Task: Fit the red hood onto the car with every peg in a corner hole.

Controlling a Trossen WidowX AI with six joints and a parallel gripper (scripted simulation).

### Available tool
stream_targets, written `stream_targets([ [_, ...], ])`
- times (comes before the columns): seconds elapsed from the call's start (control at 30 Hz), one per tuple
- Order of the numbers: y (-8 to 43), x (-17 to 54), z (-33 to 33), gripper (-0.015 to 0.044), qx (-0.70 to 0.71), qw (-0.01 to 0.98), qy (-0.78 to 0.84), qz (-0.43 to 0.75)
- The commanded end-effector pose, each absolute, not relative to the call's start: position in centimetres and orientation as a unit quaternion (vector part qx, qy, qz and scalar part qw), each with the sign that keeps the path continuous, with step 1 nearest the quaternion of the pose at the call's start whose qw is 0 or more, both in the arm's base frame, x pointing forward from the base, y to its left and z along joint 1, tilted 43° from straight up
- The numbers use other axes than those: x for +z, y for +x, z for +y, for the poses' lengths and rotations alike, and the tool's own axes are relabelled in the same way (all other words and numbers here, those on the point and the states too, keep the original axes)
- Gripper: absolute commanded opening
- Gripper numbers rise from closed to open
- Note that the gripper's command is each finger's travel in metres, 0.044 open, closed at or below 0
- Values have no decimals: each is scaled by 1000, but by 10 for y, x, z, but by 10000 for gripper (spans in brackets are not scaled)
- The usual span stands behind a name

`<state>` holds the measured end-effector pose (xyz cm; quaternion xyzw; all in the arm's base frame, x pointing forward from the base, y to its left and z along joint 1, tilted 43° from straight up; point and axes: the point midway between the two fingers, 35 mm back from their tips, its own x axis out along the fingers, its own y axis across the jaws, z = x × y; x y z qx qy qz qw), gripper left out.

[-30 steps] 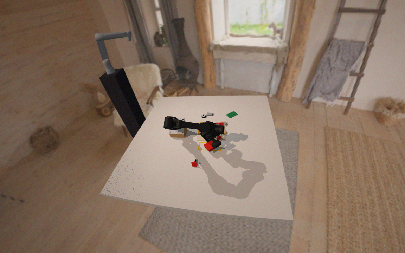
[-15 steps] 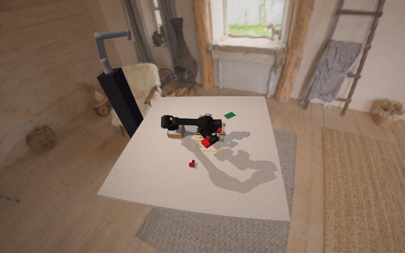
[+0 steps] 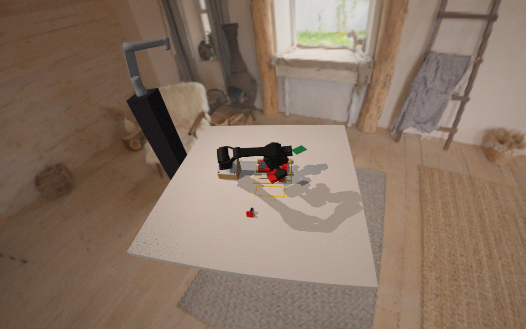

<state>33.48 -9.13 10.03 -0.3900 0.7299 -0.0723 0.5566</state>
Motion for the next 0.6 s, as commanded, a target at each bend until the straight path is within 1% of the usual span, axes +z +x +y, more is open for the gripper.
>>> stream_targets([
  [0.0, 342, 87, -76, 0, -91, 571, -371, 727],
  [0.57, 353, 21, -1, 0, -200, 614, -287, 708],
])
